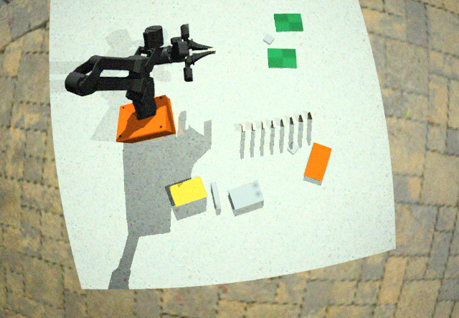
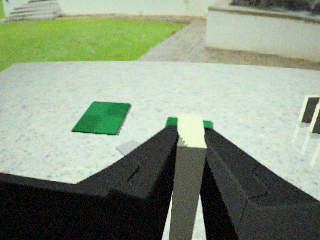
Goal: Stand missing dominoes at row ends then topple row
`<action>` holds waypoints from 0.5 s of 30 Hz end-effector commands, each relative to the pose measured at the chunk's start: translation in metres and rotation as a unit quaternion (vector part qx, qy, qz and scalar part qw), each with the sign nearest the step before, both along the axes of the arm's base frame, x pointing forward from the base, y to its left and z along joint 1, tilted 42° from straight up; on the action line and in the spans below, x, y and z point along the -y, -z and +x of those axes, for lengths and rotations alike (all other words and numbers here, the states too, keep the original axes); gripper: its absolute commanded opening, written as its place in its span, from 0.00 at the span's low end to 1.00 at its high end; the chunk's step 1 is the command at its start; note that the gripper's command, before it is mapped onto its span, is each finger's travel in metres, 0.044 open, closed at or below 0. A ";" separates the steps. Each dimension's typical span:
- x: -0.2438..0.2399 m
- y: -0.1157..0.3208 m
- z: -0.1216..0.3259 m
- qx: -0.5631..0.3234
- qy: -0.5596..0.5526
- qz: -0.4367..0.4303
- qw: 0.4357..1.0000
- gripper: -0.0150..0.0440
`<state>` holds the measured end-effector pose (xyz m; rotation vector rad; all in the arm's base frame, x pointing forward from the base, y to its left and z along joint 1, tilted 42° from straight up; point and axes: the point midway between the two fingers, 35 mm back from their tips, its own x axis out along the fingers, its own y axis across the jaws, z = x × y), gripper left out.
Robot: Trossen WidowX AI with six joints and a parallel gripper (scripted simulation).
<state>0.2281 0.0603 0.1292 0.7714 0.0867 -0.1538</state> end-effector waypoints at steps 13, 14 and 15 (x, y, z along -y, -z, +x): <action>-0.012 0.005 0.007 -0.004 0.001 -0.002 1.000 0.30; -0.013 0.006 0.008 -0.004 0.001 -0.002 1.000 0.30; -0.014 0.006 0.008 -0.004 0.000 -0.003 1.000 0.30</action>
